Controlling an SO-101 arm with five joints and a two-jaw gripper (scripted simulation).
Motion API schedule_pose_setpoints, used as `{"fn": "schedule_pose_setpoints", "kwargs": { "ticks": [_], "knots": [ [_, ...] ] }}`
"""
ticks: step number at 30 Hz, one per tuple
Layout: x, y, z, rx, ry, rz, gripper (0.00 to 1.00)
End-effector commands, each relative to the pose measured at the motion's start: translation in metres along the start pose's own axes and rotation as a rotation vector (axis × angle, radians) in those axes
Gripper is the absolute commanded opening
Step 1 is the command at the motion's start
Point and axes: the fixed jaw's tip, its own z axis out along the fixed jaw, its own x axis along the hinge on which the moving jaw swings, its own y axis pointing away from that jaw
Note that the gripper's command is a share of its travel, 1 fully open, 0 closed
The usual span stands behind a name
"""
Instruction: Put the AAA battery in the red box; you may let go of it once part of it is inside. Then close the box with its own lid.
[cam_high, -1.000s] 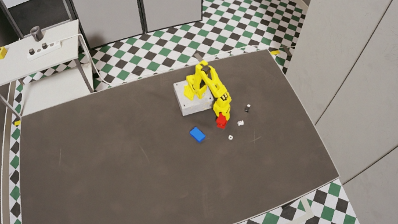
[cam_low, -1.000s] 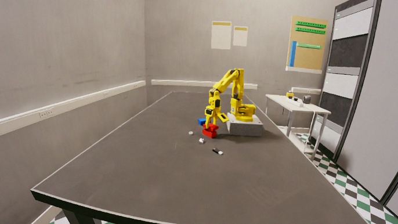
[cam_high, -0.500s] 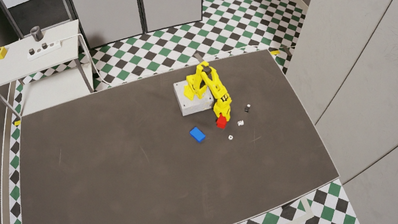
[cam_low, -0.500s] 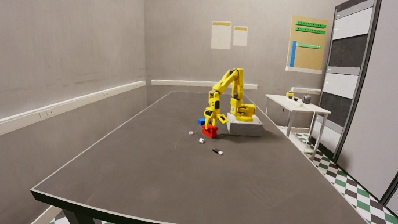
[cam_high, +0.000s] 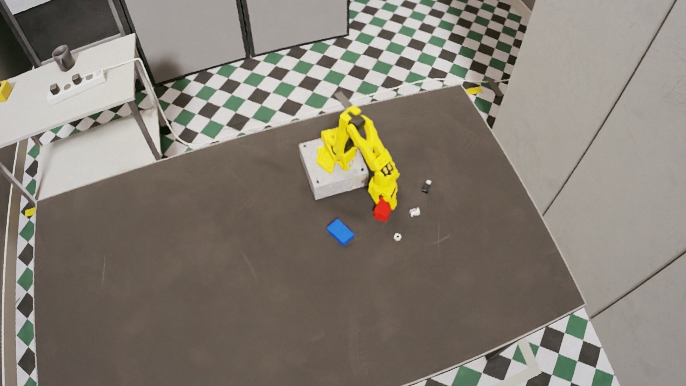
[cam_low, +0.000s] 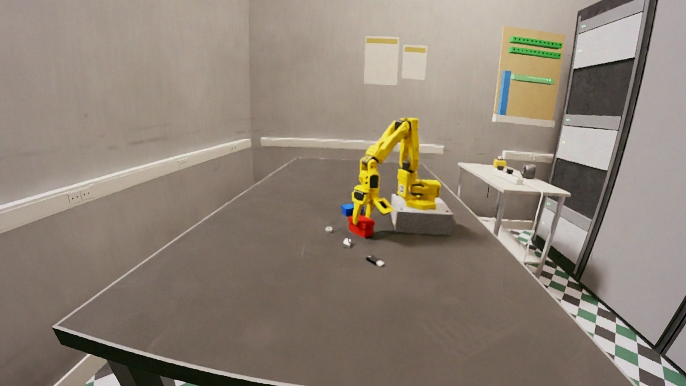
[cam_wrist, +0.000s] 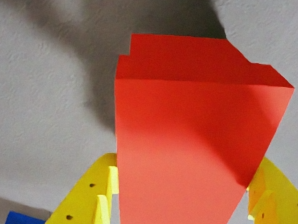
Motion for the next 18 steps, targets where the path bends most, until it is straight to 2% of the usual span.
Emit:
{"fn": "schedule_pose_setpoints", "kwargs": {
  "ticks": [1, 18],
  "knots": [
    [-0.0012, 0.0026, 0.0026, -0.012, -0.006, -0.001, 0.23],
    [-0.0012, 0.0026, 0.0046, -0.012, -0.006, -0.001, 0.23]
  ]
}}
